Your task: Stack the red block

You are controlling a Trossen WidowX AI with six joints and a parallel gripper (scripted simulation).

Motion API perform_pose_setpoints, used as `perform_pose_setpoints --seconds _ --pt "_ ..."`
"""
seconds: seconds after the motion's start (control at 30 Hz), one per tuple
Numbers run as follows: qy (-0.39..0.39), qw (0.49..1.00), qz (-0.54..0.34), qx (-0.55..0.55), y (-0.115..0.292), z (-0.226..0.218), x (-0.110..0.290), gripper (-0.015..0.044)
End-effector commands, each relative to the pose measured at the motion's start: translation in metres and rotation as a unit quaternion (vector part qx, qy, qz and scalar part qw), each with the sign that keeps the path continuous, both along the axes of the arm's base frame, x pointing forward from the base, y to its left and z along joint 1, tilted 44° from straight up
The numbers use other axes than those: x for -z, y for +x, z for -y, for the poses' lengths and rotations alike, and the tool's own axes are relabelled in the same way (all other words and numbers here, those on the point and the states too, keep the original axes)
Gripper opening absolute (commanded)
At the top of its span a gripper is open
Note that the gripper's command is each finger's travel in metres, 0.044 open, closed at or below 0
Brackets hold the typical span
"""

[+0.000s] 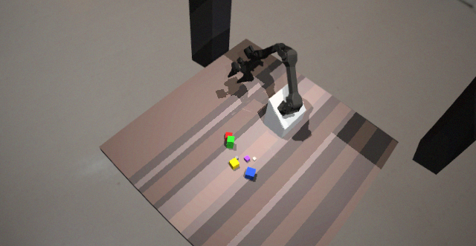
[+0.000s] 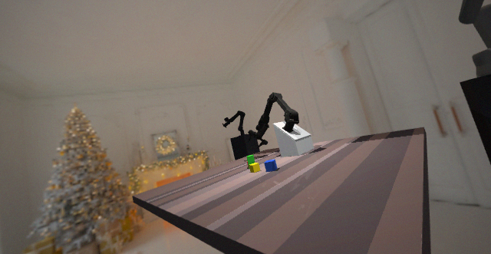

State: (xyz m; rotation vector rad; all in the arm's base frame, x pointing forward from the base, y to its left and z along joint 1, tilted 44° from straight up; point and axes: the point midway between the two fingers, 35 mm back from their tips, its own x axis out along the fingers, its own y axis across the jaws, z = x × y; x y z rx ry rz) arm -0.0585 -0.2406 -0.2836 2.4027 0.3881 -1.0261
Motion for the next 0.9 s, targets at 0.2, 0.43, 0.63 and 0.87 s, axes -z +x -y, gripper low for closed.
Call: perform_pose_setpoints --seconds 0.2,0.43,0.63,0.87 --pt "-0.082 0.97 0.012 -0.23 0.057 0.012 -0.029 0.044" --pt "-0.11 0.935 0.023 -0.335 0.087 0.011 -0.044 0.044" --pt "-0.163 0.88 0.052 -0.443 0.119 0.012 -0.059 0.044" --pt "-0.233 0.776 0.101 -0.577 0.163 0.005 -0.079 0.044"
